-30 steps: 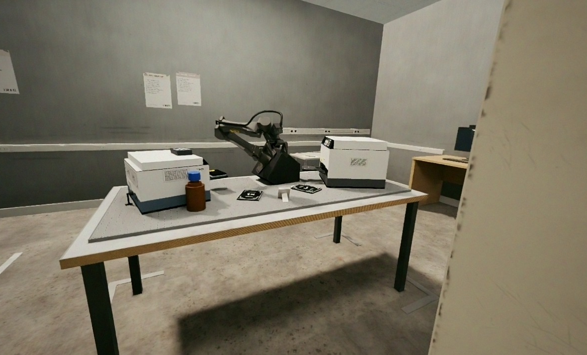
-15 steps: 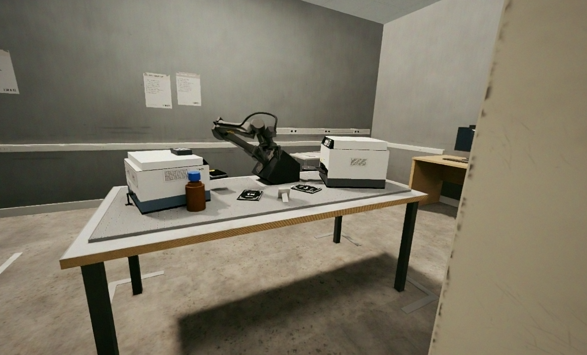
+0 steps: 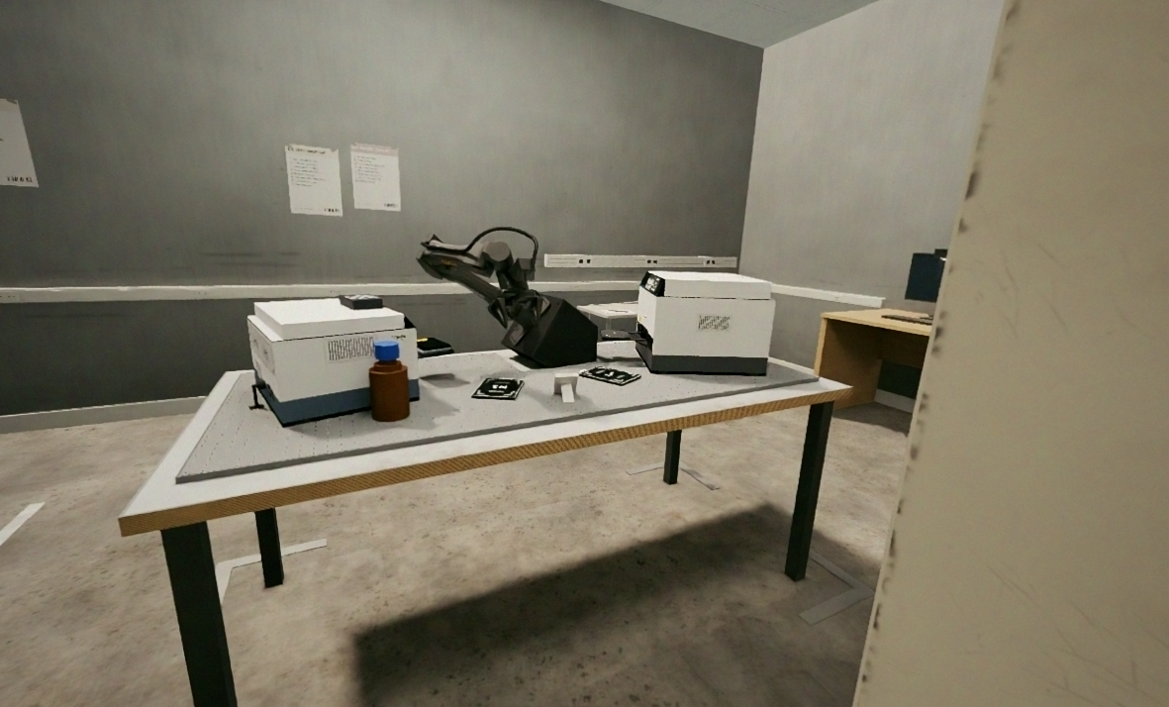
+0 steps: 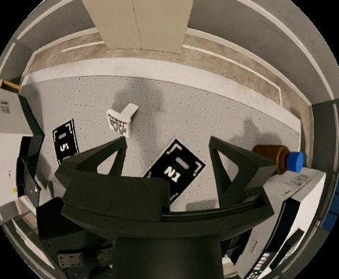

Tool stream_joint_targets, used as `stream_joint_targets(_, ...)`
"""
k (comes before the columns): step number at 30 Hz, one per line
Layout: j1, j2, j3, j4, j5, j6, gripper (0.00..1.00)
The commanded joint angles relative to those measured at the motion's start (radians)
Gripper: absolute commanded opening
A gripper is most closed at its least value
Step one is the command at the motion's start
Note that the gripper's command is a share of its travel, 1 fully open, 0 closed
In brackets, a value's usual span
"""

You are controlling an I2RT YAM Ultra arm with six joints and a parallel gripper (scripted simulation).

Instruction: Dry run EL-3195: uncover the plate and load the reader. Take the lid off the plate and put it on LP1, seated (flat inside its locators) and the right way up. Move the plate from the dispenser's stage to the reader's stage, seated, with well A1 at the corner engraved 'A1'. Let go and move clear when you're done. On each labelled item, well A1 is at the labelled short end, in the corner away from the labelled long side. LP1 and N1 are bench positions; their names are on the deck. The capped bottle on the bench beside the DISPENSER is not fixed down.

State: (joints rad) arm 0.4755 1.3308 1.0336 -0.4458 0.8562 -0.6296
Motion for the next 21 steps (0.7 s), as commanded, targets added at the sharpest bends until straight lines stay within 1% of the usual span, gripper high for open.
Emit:
stream_joint_targets(1, -0.024, -0.041, 0.026, -0.064, -0.023, -0.023, 1.0)
stream_joint_targets(3, -0.045, -0.06, 0.01, -0.068, -0.037, -0.042, 1.0)
stream_joint_targets(4, -0.048, -0.053, 0.044, -0.103, -0.022, -0.03, 1.0)
stream_joint_targets(5, -0.05, -0.011, 0.064, -0.137, 0.008, -0.005, 1.0)
stream_joint_targets(6, -0.061, -0.055, 0.065, -0.142, -0.012, -0.011, 1.0)
stream_joint_targets(10, -0.101, -0.095, 0.061, -0.151, -0.041, -0.064, 1.0)
stream_joint_targets(11, -0.103, -0.086, 0.081, -0.187, -0.027, -0.05, 1.0)
stream_joint_targets(12, -0.105, -0.044, 0.101, -0.221, 0.003, -0.025, 1.0)
stream_joint_targets(14, -0.105, -0.044, 0.101, -0.221, 0.003, -0.025, 1.0)
stream_joint_targets(15, -0.101, -0.085, 0.105, -0.231, -0.021, -0.032, 1.0)
stream_joint_targets(16, -0.125, -0.095, 0.104, -0.233, -0.026, -0.052, 1.0)
stream_joint_targets(19, -0.155, -0.123, 0.069, -0.242, -0.046, -0.08, 1.0)
stream_joint_targets(20, -0.157, -0.117, 0.121, -0.275, -0.031, -0.067, 1.0)
stream_joint_targets(21, -0.16, -0.074, 0.14, -0.308, -0.001, -0.041, 1.0)
